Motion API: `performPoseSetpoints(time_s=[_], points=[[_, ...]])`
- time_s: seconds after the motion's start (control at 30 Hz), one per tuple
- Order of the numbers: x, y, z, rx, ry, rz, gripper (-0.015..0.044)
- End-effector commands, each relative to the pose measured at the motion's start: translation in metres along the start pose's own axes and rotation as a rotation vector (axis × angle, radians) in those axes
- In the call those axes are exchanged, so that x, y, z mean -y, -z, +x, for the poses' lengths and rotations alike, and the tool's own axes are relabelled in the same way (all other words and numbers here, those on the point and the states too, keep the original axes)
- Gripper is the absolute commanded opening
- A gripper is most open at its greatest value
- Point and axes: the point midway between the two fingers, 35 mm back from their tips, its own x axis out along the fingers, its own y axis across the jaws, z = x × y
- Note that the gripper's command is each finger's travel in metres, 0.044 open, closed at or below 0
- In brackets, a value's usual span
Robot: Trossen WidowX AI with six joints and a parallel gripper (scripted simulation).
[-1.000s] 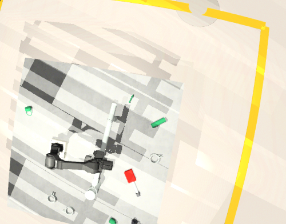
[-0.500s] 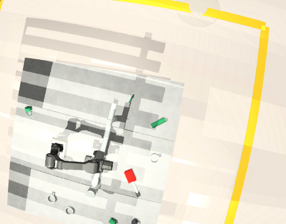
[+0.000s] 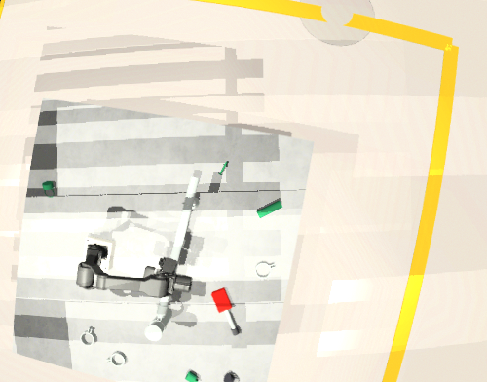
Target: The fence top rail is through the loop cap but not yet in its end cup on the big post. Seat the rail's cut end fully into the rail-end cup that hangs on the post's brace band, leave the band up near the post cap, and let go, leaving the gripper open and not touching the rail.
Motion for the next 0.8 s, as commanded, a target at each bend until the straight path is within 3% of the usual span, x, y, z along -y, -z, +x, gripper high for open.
performPoseSetpoints(time_s=[0.0, 0.77], points=[[0.000, 0.007, -0.001, -0.011, 0.003, 0.000, 0.0000], [-0.001, 0.018, -0.001, -0.012, 0.003, 0.000, 0.0000]])
